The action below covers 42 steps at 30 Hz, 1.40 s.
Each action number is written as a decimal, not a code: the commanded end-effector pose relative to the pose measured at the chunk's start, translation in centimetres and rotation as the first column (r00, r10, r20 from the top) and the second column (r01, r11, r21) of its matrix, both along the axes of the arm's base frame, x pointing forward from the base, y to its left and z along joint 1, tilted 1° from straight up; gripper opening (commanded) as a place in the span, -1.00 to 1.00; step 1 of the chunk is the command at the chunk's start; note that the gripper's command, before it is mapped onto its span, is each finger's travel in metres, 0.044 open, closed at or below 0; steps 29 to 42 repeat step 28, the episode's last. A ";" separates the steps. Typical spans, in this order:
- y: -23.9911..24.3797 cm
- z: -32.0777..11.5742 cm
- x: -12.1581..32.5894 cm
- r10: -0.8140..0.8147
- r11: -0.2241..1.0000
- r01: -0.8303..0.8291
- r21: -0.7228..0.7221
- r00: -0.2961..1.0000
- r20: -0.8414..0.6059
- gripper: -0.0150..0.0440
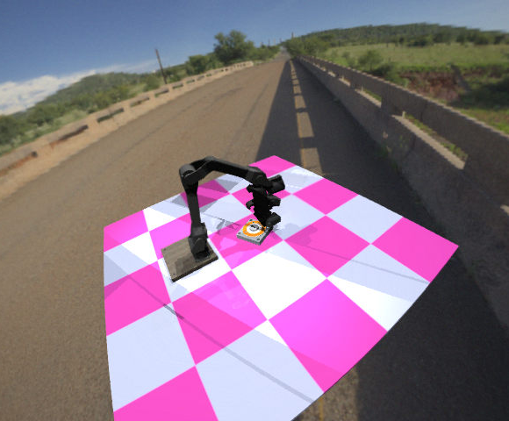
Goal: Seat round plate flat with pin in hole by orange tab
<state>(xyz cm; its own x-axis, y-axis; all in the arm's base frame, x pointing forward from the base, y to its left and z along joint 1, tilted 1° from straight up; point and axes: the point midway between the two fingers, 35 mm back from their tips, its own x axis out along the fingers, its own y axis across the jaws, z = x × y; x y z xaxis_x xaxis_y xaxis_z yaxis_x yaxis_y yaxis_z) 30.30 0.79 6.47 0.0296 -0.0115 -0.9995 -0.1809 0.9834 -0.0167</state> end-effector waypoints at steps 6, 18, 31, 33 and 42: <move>-0.2 1.7 -0.2 0.005 1.000 -0.005 -0.004 1.000 -0.002 -0.49; 0.0 4.1 -0.5 0.003 1.000 -0.003 0.000 1.000 -0.003 -0.49; 0.0 4.1 -0.5 0.003 1.000 -0.003 0.000 1.000 -0.003 -0.49; 0.0 4.1 -0.5 0.003 1.000 -0.003 0.000 1.000 -0.003 -0.49; 0.0 4.1 -0.5 0.003 1.000 -0.003 0.000 1.000 -0.003 -0.49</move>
